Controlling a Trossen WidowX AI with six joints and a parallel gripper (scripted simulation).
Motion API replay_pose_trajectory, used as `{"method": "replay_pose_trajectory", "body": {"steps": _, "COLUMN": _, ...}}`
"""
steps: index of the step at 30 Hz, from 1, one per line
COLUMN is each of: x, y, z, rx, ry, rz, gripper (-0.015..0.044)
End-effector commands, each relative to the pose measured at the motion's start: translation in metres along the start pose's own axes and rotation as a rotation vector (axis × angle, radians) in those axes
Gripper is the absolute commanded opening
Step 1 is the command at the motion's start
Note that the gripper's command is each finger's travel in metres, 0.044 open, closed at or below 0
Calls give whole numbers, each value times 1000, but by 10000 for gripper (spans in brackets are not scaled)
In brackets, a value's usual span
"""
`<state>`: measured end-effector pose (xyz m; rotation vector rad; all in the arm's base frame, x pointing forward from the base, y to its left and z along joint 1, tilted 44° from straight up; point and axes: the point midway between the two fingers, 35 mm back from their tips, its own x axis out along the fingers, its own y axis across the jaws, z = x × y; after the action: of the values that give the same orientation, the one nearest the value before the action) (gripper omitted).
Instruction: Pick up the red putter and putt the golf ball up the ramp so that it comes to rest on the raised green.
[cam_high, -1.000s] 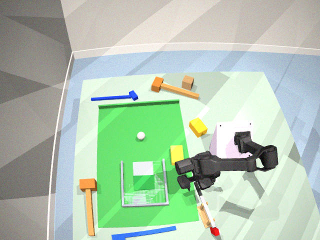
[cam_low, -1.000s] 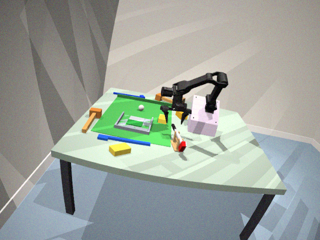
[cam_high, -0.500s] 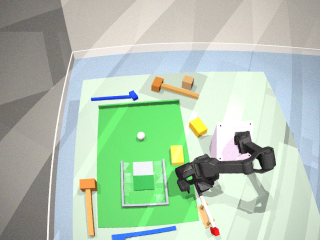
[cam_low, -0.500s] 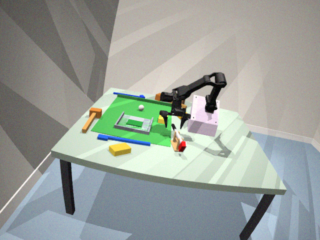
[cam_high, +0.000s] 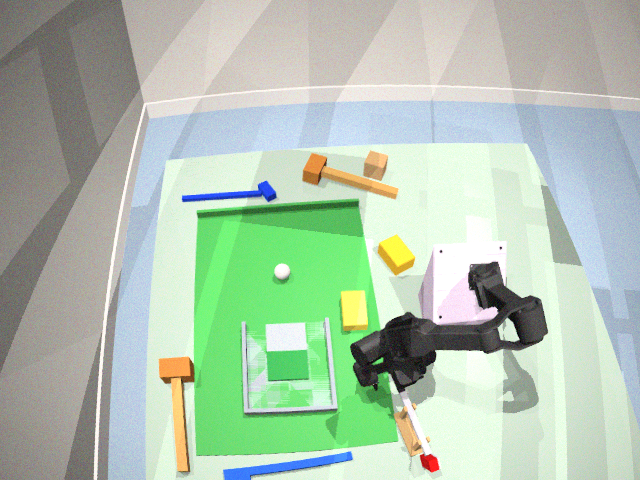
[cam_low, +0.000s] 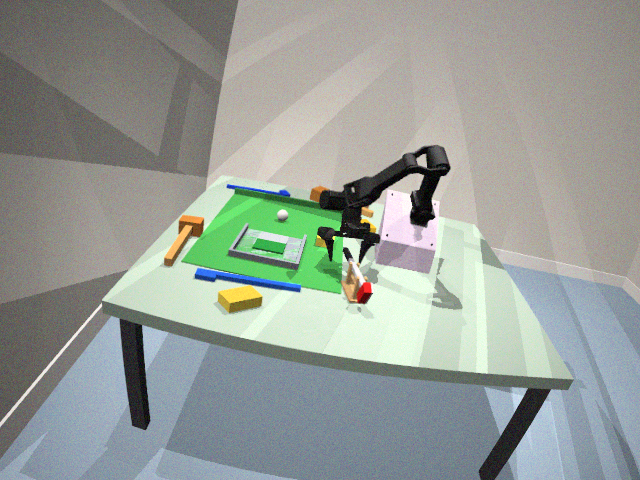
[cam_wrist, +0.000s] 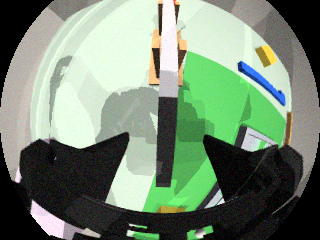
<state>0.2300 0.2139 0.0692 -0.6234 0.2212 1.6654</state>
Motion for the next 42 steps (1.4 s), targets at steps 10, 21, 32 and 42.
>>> {"method": "replay_pose_trajectory", "body": {"steps": 10, "x": 4, "y": 1, "z": -1, "rx": 1, "ry": 0, "rz": 1, "gripper": 282}}
{"method": "replay_pose_trajectory", "body": {"steps": 21, "x": 4, "y": 1, "z": -1, "rx": 1, "ry": 0, "rz": 1, "gripper": 33}}
{"method": "replay_pose_trajectory", "body": {"steps": 32, "x": -9, "y": -2, "z": 0, "rx": 0, "ry": 8, "rz": 4, "gripper": 0}}
{"method": "replay_pose_trajectory", "body": {"steps": 42, "x": -51, "y": -4, "z": 8, "rx": 1, "ry": 16, "rz": 8, "gripper": 0}}
